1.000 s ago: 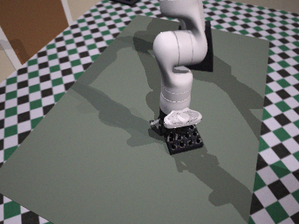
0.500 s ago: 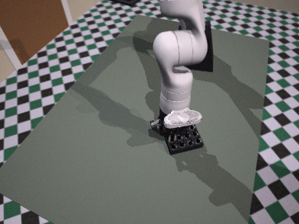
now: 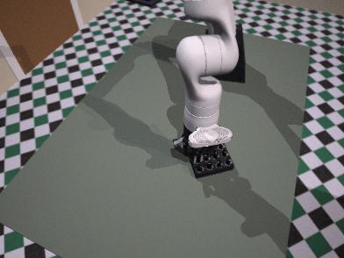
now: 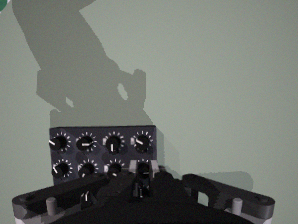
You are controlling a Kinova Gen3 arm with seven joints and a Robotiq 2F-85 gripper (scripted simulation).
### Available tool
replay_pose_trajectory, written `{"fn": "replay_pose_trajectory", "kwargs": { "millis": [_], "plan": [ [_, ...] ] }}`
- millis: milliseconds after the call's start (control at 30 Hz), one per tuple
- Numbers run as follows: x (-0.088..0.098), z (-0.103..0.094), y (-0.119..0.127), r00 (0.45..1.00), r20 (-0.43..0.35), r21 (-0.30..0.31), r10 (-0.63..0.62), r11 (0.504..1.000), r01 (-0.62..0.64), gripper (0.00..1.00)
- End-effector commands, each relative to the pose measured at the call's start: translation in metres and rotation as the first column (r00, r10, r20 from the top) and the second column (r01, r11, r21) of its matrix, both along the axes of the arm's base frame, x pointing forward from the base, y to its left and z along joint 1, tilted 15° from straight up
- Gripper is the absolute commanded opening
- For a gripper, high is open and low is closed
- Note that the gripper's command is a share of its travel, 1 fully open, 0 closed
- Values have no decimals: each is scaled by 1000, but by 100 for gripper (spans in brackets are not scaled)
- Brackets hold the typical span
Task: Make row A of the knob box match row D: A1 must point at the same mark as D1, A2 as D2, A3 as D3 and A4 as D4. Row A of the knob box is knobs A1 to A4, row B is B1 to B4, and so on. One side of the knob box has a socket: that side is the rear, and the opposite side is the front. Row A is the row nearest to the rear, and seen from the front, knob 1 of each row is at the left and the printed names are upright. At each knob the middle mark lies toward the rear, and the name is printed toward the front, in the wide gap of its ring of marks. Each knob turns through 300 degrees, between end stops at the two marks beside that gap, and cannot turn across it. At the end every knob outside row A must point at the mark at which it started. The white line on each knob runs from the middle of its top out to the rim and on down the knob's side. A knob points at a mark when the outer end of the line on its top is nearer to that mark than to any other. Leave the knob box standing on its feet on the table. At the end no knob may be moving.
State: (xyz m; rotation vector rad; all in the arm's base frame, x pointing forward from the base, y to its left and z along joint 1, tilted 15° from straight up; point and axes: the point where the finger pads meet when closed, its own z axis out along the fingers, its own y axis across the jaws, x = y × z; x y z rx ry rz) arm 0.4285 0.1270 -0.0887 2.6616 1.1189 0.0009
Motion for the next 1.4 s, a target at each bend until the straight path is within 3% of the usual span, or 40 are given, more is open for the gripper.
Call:
{"fn": "replay_pose_trajectory", "kwargs": {
  "millis": [0,967,1367],
  "plan": [
    [0,1,1,1000,1,1,0,1000,0,8],
    [0,1,1,999,-10,-3,46,999,-46,8],
    [0,1,1,981,-45,-14,187,982,-187,8]
  ]
}}
